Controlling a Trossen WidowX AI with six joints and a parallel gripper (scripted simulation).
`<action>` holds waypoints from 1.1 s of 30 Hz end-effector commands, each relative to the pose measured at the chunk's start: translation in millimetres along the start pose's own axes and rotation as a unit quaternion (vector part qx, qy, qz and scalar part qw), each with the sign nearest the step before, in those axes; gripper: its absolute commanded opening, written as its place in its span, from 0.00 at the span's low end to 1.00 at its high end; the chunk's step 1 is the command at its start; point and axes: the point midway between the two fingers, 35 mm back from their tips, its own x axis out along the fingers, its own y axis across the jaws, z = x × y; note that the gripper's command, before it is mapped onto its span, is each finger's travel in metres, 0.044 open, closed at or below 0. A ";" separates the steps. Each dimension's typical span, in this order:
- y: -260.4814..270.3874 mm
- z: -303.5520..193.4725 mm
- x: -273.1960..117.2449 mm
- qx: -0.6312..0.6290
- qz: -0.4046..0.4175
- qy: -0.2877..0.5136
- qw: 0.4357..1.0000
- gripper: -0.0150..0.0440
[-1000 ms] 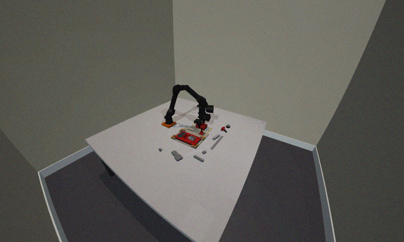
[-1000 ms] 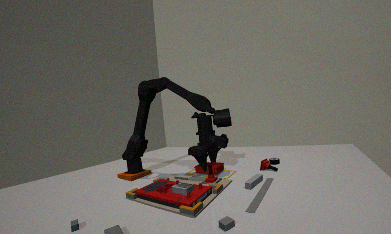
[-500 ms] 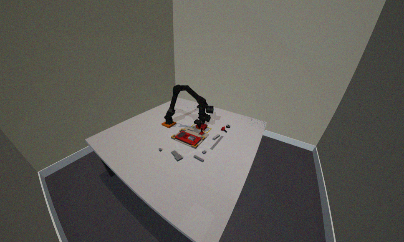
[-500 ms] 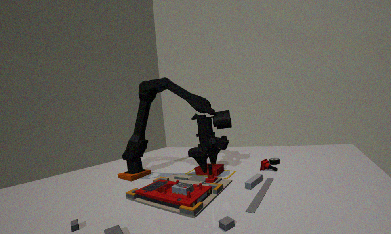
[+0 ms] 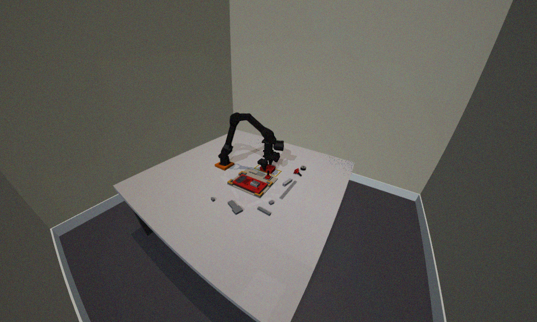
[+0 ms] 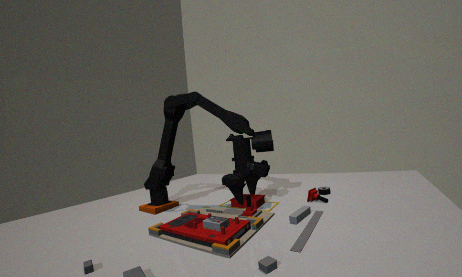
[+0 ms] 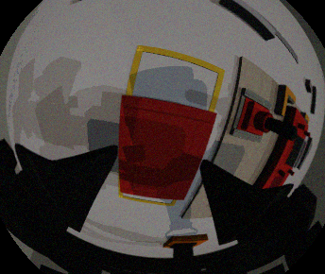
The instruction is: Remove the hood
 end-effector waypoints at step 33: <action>0.0 1.2 -71.6 -0.001 0.003 -0.004 1.000 1.00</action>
